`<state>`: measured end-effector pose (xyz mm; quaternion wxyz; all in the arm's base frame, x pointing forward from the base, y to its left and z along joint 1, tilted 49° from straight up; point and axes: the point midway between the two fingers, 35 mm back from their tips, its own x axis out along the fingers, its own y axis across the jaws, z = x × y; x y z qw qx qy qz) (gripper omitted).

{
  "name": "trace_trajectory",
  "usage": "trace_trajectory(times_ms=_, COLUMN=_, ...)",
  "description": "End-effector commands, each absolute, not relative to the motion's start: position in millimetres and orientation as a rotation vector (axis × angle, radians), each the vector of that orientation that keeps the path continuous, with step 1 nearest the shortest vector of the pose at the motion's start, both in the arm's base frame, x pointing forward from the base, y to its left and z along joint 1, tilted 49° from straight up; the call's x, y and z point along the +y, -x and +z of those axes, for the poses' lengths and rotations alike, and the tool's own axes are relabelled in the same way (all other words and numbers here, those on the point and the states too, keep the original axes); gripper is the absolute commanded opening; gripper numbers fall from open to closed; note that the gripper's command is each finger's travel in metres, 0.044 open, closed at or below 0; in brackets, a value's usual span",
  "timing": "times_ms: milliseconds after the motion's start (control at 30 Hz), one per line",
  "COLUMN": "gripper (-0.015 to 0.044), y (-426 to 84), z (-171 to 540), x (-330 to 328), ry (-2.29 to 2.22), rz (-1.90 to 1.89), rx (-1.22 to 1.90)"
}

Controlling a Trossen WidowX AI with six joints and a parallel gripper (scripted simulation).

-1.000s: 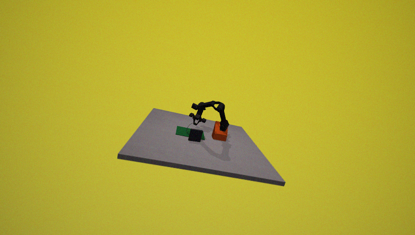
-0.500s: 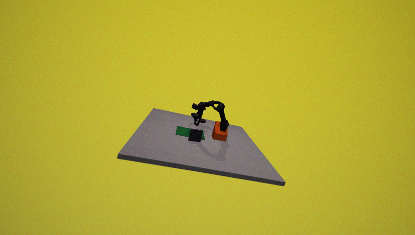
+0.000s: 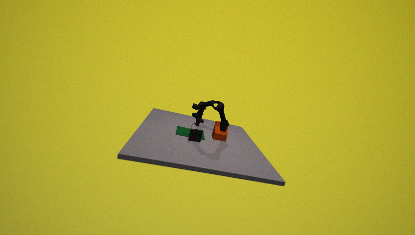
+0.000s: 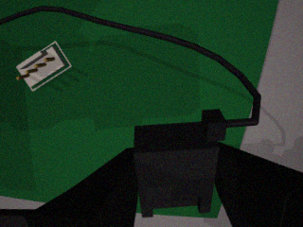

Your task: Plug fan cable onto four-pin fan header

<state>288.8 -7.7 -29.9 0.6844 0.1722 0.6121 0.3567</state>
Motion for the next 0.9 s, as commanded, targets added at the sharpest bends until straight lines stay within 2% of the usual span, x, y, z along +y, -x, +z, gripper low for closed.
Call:
trace_trajectory(times_ms=0, gripper=0.0, y=-288, z=-29, x=-8, ry=-0.505, rz=0.713, rx=1.435)
trace_trajectory(times_ms=867, gripper=0.0, y=-277, z=-26, x=-8, ry=-1.202, rz=0.075, rx=1.766)
